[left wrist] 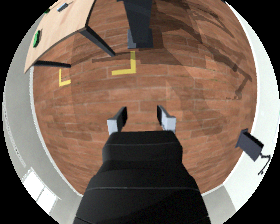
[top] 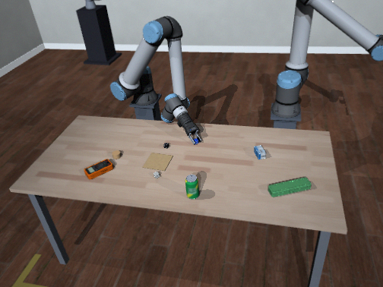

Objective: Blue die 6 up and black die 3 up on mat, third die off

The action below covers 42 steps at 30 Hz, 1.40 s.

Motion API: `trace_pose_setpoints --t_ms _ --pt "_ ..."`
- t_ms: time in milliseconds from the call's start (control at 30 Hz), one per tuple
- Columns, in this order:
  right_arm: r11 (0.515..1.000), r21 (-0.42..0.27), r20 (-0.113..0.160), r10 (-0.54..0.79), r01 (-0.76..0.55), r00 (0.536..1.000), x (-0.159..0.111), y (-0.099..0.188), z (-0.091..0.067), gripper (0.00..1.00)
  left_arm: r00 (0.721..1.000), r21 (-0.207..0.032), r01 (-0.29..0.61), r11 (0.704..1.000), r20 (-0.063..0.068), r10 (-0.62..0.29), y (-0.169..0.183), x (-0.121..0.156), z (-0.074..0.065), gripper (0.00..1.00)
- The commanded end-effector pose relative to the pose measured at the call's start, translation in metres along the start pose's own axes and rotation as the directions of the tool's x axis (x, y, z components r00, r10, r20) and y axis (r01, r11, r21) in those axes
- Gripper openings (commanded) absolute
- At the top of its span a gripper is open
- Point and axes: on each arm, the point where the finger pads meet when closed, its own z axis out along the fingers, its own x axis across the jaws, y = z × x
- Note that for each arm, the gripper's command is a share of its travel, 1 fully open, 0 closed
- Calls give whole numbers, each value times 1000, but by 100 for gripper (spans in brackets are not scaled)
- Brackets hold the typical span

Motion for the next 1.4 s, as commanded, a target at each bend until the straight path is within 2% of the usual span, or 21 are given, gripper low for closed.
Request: trace_pose_setpoints --t_ms 0,1033,1167,1367 --pt "1000 -1 0 0 0 1000 0 1 0 79 1000 -2 0 1000 0 0 1 0 -1 100" --pt "1000 -1 0 0 0 1000 0 1 -1 79 1000 -2 0 1000 0 0 1 0 -1 100" --pt "1000 -1 0 0 0 1000 0 1 -8 79 1000 -2 0 1000 0 0 1 0 -1 100" --pt "1000 -1 0 0 0 1000 0 1 -29 79 1000 -2 0 1000 0 0 1 0 -1 100"
